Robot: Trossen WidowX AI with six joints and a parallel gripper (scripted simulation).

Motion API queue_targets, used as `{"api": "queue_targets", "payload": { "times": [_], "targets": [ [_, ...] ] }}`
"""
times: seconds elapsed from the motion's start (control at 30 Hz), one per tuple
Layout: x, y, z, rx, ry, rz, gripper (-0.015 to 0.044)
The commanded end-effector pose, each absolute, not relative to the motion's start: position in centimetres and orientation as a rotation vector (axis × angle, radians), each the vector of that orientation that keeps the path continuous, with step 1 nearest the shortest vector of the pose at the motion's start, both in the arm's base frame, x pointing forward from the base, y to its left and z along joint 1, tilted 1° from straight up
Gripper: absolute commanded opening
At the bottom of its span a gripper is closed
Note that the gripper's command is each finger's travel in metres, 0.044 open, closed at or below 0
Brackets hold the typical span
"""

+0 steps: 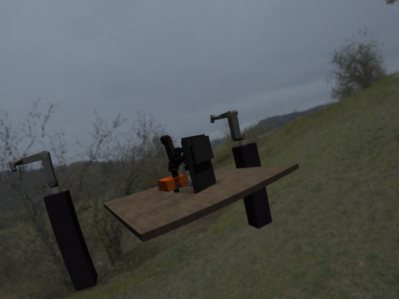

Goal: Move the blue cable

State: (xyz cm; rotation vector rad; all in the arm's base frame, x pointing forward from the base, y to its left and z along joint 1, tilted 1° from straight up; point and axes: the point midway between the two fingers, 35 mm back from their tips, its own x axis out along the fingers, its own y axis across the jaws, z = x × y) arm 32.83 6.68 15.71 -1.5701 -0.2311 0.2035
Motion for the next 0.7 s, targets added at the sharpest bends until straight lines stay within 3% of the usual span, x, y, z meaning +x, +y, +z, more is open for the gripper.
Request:
{"api": "queue_targets", "payload": {
  "times": [0.0,0.67],
  "targets": [
    [33.05,6.87,15.97,-1.570,-0.222,0.185,0.0000],
    [33.49,7.59,16.08,-1.569,-0.207,0.163,0.0000]
  ]
}}
